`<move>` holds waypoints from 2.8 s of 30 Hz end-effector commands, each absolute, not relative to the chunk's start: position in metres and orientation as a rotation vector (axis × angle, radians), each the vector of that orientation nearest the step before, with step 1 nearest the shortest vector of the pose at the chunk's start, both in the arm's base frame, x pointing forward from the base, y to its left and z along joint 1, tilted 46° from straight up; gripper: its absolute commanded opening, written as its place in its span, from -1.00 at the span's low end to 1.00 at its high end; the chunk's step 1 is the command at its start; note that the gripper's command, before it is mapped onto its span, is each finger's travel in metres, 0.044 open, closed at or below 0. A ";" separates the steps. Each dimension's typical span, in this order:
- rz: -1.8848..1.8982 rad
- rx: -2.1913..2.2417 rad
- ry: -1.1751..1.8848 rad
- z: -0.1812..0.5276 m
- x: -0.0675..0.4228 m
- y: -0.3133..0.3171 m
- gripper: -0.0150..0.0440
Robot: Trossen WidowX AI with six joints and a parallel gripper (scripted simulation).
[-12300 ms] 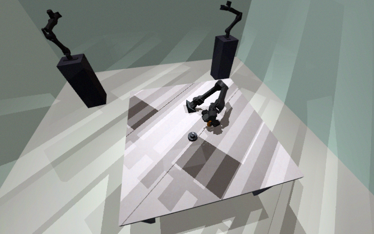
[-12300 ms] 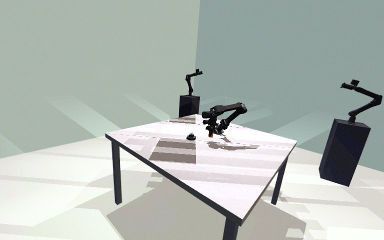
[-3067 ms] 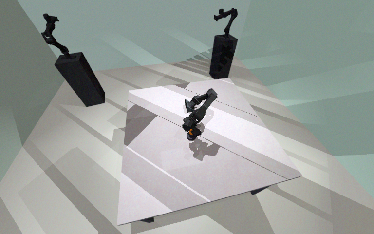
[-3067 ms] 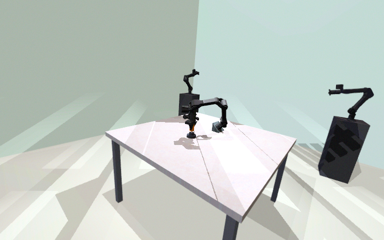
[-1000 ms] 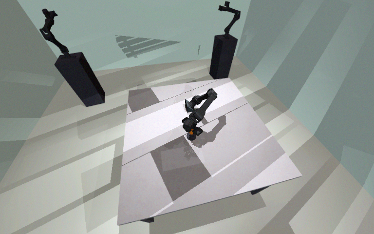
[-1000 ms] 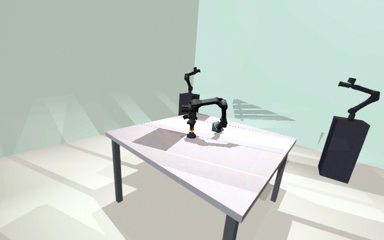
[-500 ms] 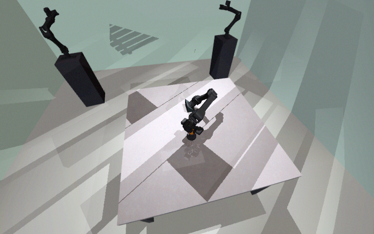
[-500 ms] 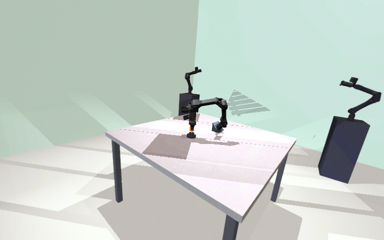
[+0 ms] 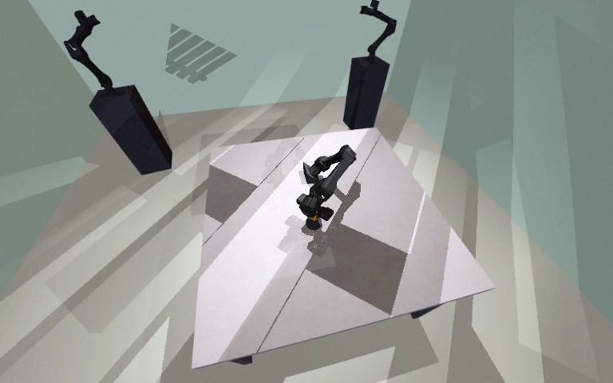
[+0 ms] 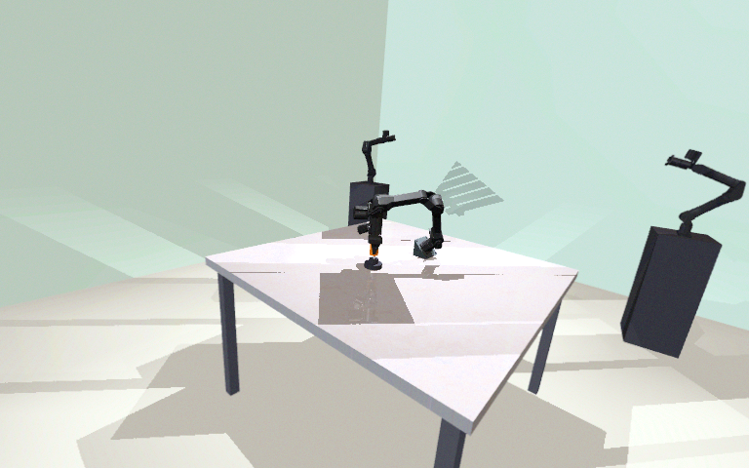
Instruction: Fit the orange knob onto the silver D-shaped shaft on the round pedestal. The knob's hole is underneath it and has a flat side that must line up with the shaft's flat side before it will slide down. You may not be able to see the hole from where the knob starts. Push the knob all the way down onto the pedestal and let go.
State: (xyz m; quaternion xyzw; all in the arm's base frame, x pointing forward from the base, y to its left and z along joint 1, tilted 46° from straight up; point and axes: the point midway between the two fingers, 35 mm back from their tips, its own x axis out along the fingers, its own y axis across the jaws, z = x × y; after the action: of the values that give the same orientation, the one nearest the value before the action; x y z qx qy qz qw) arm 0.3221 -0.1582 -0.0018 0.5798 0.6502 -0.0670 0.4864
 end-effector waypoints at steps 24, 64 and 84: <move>0.010 1.247 1.548 -0.002 0.323 -0.158 -0.49; 0.168 1.081 1.505 -0.002 0.322 -0.158 -0.49; 0.168 1.081 1.505 -0.002 0.322 -0.156 -0.49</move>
State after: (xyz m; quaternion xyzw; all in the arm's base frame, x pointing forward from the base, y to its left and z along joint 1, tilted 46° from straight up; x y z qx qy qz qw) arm 0.3211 -0.1575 -0.0020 0.4668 0.6498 0.0692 0.5959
